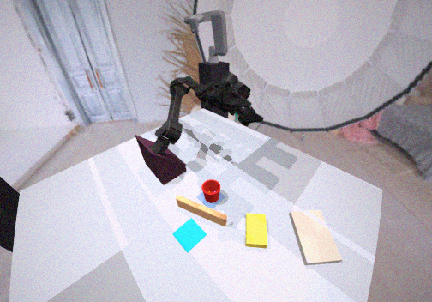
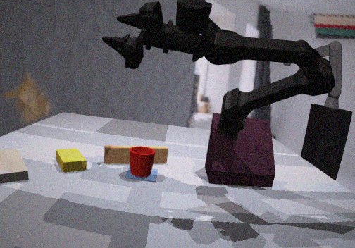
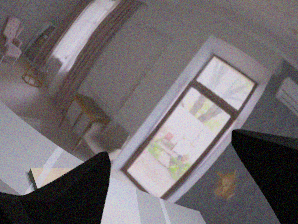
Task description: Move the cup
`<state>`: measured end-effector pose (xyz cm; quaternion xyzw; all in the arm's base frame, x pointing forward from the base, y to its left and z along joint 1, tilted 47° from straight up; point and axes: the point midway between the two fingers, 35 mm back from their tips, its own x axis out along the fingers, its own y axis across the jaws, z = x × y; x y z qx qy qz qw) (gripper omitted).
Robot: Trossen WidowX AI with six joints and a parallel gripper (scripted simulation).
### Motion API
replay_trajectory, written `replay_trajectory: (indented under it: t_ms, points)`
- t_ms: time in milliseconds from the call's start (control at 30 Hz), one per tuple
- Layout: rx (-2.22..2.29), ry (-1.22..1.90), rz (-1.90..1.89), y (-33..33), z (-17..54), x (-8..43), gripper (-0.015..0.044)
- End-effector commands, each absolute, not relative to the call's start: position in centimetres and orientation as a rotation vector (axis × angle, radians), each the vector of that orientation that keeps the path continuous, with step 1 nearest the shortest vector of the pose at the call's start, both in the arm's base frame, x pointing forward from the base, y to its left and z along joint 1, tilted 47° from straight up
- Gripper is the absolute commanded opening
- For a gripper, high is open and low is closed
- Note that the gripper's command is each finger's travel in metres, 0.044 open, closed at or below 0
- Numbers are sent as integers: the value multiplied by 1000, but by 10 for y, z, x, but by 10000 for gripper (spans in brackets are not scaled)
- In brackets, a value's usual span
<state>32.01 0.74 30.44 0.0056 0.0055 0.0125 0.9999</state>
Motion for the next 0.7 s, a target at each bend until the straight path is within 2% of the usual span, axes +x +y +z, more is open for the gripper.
replay_trajectory:
  t_ms: [0,133,300,433,567,667]
  points:
    - [18,28,32,8,300,322,374]
    - [181,385,139,26,218,337,269]
    - [454,846,194,48,128,319,148]
    - [775,1280,155,71,72,281,148]
    - [1129,1701,4,92,46,238,148]
    - [1257,1841,-79,97,41,223,148]
